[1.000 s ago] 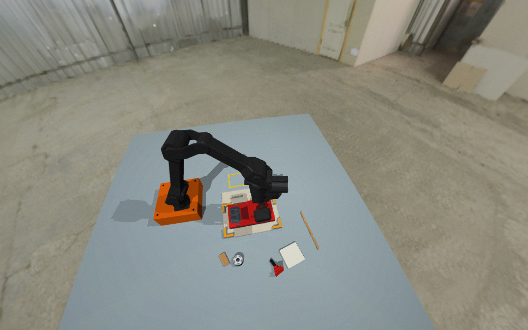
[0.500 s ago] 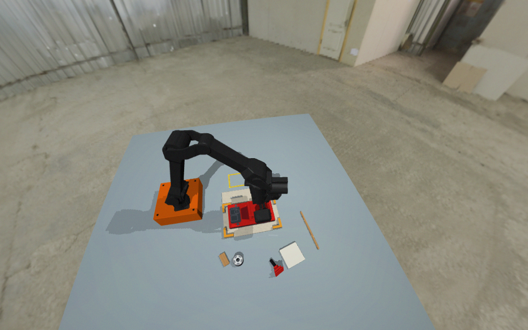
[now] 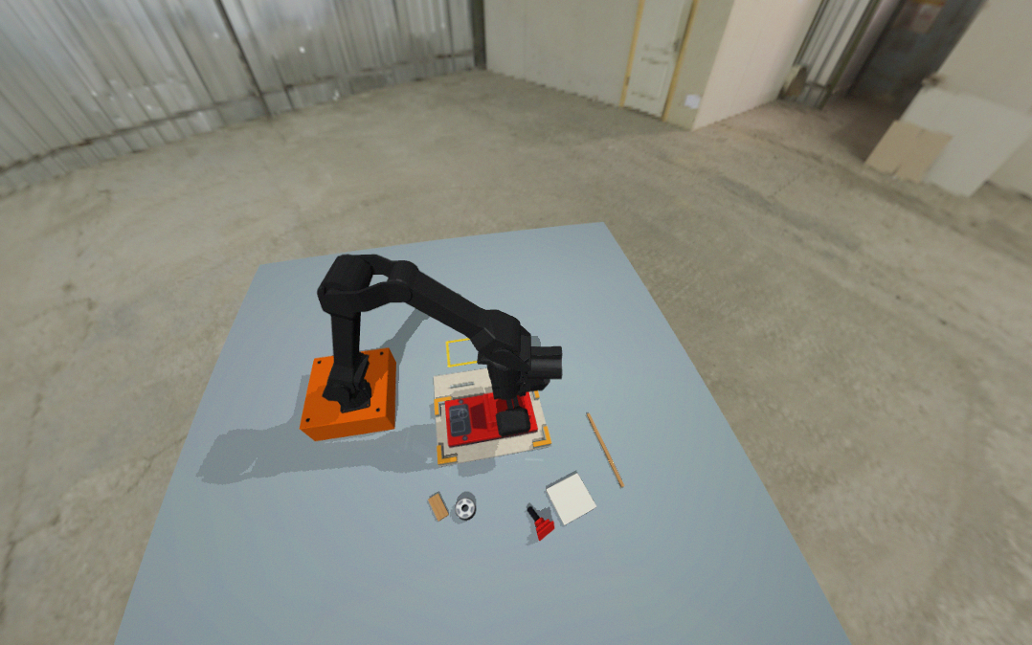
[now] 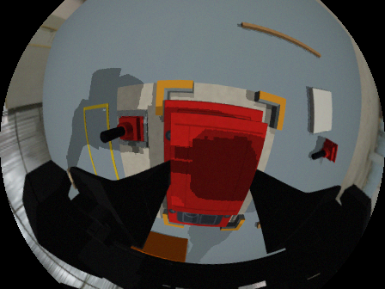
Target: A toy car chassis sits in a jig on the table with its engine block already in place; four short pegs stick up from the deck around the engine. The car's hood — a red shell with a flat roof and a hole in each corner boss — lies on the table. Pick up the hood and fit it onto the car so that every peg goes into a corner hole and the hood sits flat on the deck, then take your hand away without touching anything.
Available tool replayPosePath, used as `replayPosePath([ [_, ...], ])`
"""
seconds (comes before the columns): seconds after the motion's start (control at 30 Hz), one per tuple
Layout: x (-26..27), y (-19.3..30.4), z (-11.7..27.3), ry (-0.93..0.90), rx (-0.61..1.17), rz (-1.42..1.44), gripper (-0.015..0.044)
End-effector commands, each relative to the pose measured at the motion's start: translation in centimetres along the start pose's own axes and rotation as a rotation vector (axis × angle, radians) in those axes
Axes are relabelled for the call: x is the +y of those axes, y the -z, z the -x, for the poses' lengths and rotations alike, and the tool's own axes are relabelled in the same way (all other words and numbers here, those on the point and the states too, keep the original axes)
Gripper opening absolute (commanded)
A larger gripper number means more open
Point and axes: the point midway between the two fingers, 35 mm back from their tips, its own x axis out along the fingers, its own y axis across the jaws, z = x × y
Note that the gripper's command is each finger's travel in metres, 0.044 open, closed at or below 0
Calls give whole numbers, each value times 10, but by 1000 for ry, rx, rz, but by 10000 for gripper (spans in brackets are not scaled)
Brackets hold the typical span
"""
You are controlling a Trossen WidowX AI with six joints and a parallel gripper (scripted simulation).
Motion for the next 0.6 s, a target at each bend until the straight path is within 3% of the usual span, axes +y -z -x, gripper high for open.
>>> replayPosePath([
  [0.0,0,0,-2,-2,3,0,0],
  [0.57,0,0,6,-1,2,0,0],
])
